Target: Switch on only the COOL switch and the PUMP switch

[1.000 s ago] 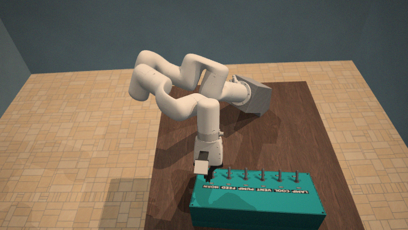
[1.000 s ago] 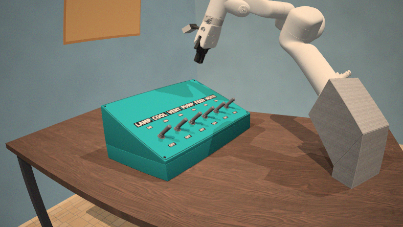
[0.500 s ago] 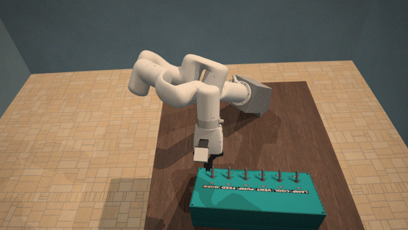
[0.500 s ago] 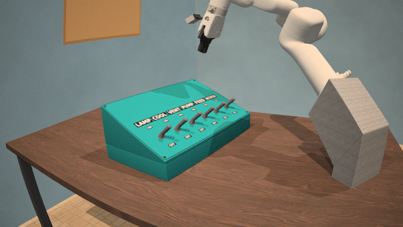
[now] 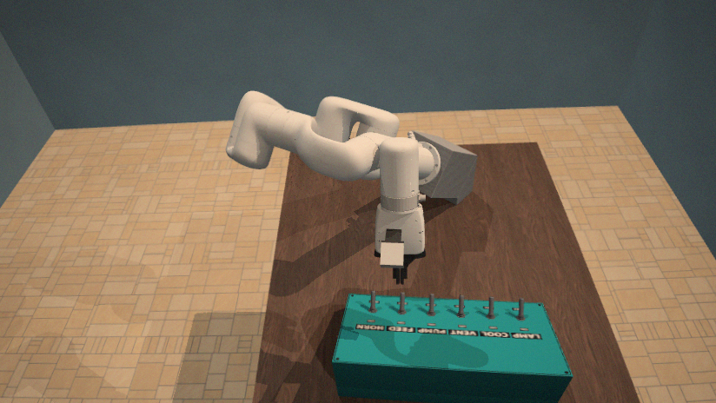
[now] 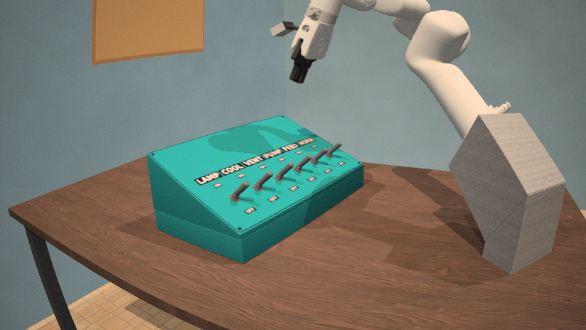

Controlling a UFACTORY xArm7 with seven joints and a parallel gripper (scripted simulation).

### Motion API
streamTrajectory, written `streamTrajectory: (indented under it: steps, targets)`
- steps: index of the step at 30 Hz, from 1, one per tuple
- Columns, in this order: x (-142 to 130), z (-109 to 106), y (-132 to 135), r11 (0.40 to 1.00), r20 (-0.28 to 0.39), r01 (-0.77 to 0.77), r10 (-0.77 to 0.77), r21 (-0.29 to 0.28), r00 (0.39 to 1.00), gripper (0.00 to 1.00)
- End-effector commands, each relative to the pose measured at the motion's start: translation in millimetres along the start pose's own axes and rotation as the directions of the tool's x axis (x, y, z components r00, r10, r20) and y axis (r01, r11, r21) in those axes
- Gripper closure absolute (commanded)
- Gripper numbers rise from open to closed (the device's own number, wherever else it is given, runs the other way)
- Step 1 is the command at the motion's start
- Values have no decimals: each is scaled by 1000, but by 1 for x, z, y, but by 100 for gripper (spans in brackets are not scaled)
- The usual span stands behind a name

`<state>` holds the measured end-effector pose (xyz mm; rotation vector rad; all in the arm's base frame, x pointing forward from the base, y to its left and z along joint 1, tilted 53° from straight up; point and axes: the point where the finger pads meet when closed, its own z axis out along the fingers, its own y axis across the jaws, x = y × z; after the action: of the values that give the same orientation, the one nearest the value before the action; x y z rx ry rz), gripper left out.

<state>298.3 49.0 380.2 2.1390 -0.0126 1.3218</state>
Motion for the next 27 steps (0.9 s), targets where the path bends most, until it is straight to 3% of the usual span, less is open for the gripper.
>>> streamTrajectory:
  steps: [1, 3, 4, 5, 6, 8, 9, 11, 14, 27]
  targets:
    - [-51, -6, -47, 1000, 1, -2, 2, 7, 1000, 100]
    - [-51, -6, -48, 1000, 1, -2, 2, 7, 1000, 100]
    - [-77, -5, -61, 1000, 3, -2, 2, 5, 1000, 100]
    - [-77, -5, -61, 1000, 3, -2, 2, 5, 1000, 100]
    - [-101, -3, -71, 1000, 4, -3, 3, 0, 1000, 100]
    - [-101, -3, -71, 1000, 4, -3, 3, 0, 1000, 100]
    - [-123, 0, -76, 1000, 3, -6, 6, -7, 1000, 100]
    - [-123, 0, -76, 1000, 3, -6, 6, -7, 1000, 100]
    - [-165, 8, -79, 1000, -4, -14, 14, -27, 1000, 100]
    - [-173, 10, -79, 999, -6, -17, 17, -32, 1000, 100]
